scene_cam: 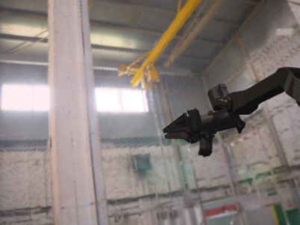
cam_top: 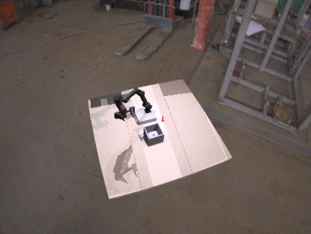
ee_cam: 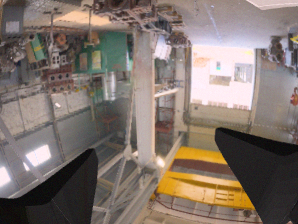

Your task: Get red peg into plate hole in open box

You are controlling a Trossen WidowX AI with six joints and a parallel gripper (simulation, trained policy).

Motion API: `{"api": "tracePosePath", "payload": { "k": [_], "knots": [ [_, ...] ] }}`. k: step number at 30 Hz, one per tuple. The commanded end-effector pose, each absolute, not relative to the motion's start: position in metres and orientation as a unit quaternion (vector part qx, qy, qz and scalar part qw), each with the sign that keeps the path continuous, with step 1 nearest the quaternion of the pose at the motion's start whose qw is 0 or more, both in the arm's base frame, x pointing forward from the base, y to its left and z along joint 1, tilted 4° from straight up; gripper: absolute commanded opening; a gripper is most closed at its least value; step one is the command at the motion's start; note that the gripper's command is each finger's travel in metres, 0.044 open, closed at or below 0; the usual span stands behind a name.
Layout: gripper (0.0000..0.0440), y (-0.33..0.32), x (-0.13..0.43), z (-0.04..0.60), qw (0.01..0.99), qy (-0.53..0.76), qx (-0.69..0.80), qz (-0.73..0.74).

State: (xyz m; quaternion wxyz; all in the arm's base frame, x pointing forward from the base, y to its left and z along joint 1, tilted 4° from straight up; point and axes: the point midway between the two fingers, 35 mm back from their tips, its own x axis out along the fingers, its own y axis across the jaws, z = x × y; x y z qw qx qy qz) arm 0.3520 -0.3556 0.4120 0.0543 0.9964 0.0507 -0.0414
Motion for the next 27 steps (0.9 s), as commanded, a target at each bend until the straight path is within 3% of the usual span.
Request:
{"api": "tracePosePath", "payload": {
  "k": [1,2,15,27],
  "knots": [
    [0.0425,-0.354,0.354,0.409,0.053,0.053,0.996,-0.044],
    [0.0440,-0.351,0.357,0.406,0.049,0.057,0.996,-0.048],
    [0.0437,-0.234,0.424,0.379,0.027,0.131,0.985,-0.109],
    [0.0433,-0.109,0.435,0.349,0.060,0.198,0.962,-0.180]
  ]
}}
